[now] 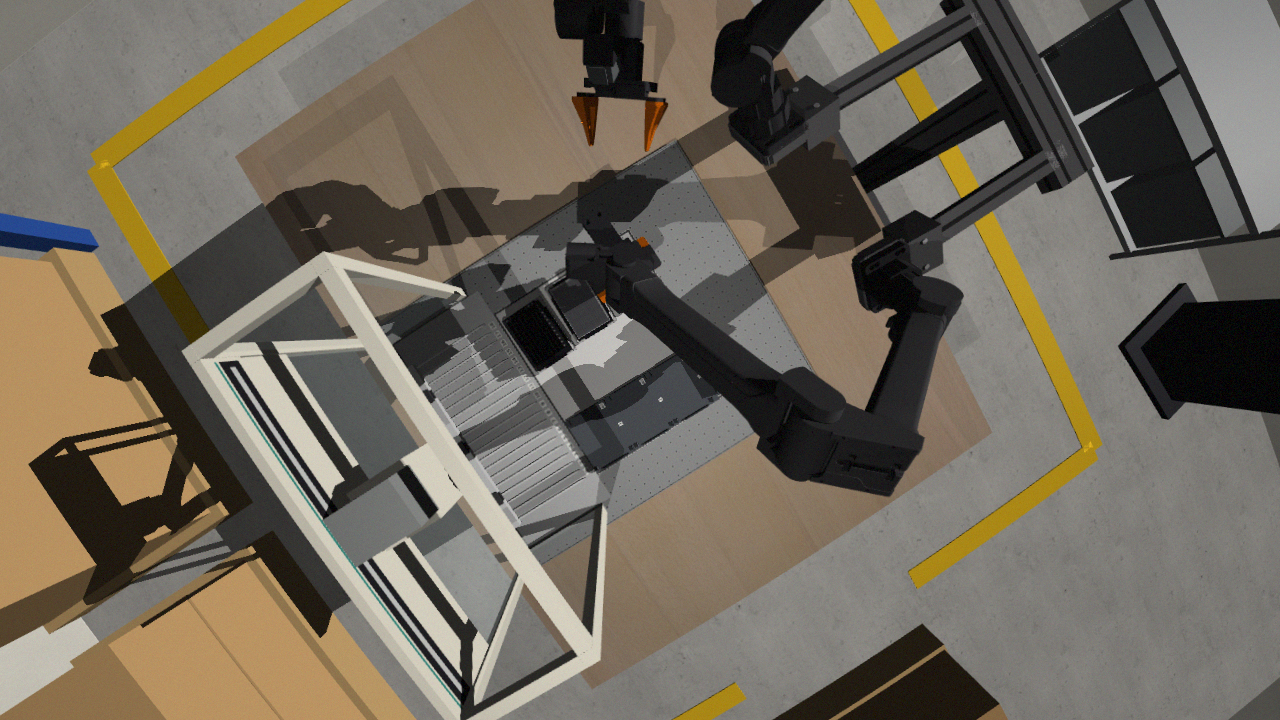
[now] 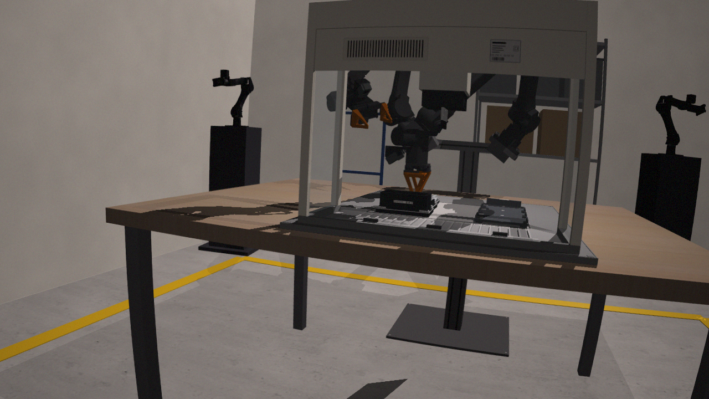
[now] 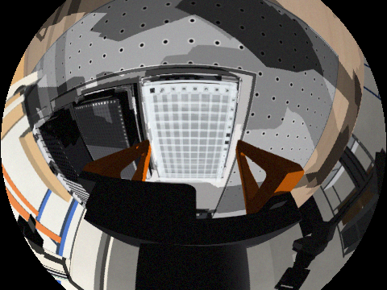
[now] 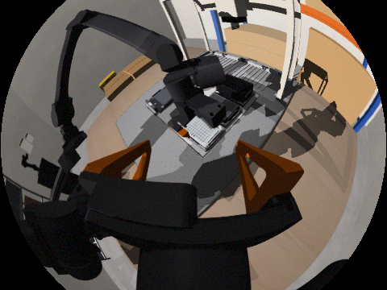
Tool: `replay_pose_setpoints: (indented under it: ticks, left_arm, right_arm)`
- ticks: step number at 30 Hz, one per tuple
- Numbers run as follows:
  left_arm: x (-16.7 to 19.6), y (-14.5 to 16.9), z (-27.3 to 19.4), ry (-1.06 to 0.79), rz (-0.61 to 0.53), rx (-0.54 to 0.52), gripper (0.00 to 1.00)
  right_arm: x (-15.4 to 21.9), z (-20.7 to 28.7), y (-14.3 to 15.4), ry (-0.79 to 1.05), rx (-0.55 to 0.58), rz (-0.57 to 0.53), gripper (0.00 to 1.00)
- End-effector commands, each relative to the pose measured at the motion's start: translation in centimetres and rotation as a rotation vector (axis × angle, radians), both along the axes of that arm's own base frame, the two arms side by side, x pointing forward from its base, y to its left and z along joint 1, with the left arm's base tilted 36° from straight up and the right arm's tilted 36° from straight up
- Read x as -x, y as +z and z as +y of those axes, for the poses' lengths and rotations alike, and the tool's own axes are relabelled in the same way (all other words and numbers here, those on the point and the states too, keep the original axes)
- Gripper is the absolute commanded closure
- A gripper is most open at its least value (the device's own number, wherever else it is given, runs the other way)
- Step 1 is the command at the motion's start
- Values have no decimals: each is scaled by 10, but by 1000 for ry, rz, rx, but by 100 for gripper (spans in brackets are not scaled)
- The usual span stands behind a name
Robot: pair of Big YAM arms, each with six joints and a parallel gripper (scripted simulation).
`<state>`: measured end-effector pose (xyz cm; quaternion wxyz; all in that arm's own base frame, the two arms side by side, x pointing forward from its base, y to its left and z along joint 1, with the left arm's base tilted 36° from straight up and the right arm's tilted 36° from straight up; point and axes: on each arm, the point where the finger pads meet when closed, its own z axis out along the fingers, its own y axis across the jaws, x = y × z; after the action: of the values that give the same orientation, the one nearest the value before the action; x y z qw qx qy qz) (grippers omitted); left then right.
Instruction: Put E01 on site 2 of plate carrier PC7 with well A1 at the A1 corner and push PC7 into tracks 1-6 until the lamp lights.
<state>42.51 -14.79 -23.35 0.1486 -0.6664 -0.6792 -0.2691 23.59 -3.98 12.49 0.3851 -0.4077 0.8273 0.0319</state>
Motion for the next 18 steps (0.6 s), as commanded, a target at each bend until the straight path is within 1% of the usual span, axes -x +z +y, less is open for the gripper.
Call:
replay_pose_setpoints:
  ticks: [1,6,7,10,17,18]
  left_arm:
    - [-16,-10,7,2,-6,5,0]
    - [-20,-11,9,2,-6,7,0]
    - [-18,-13,10,2,-2,6,2]
    - [-8,-14,6,-8,4,1,10]
    - [-4,-15,7,-8,11,-3,30]
    - [-4,-15,7,-8,11,-3,30]
  right_arm:
    - [-5,-7,-4,-51,-30,4,0]
    - [-7,-11,-7,-77,-51,7,0]
    - [-7,-11,-8,-83,-56,8,0]
    - [-9,-13,-10,-101,-73,11,0]
    - [-12,-16,-13,-130,-104,14,0]
    - [-12,-16,-13,-130,-104,14,0]
